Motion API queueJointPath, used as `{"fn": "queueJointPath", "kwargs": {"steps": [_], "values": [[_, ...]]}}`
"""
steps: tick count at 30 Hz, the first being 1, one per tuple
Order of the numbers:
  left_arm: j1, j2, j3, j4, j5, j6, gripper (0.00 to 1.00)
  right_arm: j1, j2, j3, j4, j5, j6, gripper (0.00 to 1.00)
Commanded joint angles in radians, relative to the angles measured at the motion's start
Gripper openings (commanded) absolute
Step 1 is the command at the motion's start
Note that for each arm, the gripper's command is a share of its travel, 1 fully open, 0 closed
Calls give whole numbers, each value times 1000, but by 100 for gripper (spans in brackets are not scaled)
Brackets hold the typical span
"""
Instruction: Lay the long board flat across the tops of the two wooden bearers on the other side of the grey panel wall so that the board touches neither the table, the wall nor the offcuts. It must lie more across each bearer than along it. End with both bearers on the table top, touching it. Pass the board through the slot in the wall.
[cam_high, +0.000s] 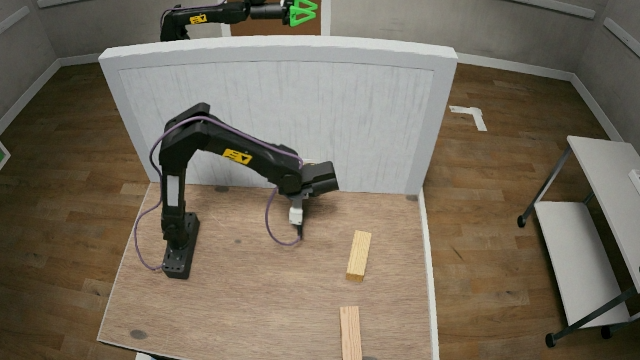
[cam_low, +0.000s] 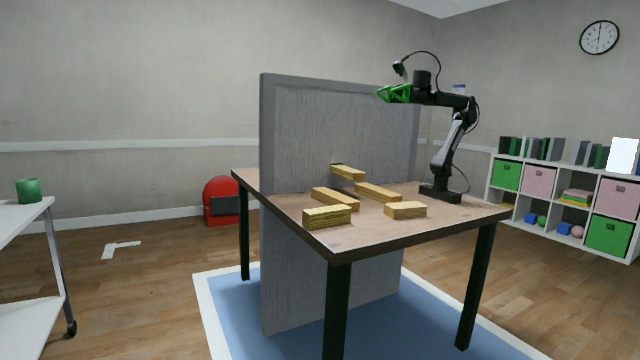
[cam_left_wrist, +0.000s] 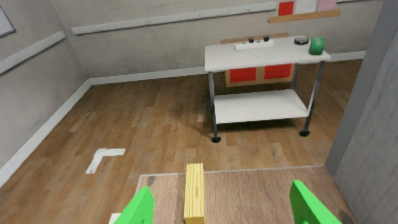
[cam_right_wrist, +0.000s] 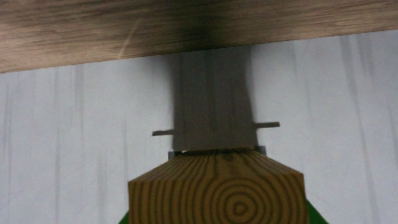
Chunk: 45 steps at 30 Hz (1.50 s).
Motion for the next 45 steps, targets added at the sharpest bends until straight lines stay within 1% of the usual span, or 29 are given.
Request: {"fn": "queueJointPath", "kwargs": {"steps": [1,5,7,11,12,14,15,17,18,20,22,24,25,26,28,29,31,32,34,35,36,37,39,41,42,45], "values": [[-15,45,33,-64,39,38,78,3,-34,23,55,-117,8,0],[-28,98,32,-144,166,206,78,3,-34,23,55,-117,8,0],[-28,98,32,-144,166,206,78,3,-34,23,55,-117,8,0],[-56,202,72,-230,281,392,78,3,-34,23,55,-117,8,0],[-57,196,116,-209,242,372,78,3,-34,23,55,-117,8,0],[-66,251,119,-261,271,399,78,3,-34,23,55,-117,8,0],[-71,285,109,-303,315,446,78,3,-34,23,55,-117,8,0],[-81,322,127,-334,378,537,78,3,-34,23,55,-117,8,0],[-83,317,165,-318,348,528,78,3,-34,23,55,-117,8,0],[-92,369,170,-365,375,558,78,3,-34,23,55,-117,8,0],[-103,423,167,-423,453,652,78,3,-34,23,55,-117,8,0],[-103,423,167,-423,453,652,78,3,-34,23,55,-117,8,0],[-112,457,196,-457,480,710,78,3,-34,23,55,-117,8,0],[-115,465,215,-460,484,727,78,3,-34,23,55,-117,8,0],[-125,516,227,-503,524,782,78,3,-34,23,55,-117,8,0],[-127,521,248,-503,520,787,78,3,-34,23,55,-117,8,0],[-136,566,258,-541,548,826,78,3,-34,23,55,-117,8,0],[-143,602,249,-577,590,872,78,3,-34,23,55,-117,8,0],[-152,638,265,-608,658,961,78,3,-34,23,55,-117,8,0],[-150,627,303,-596,628,951,78,3,-34,23,55,-117,8,0],[-158,668,301,-625,634,957,78,3,-34,23,55,-117,8,0],[-162,685,309,-639,648,979,78,3,-34,23,55,-117,8,0],[-176,743,305,-691,723,1066,78,3,-34,23,55,-117,8,0],[-176,743,305,-691,723,1066,78,3,-34,23,55,-117,8,0],[-182,769,334,-721,752,1126,78,3,-34,23,55,-117,8,0],[-192,816,371,-757,781,1182,78,3,-34,23,55,-117,8,0]]}}
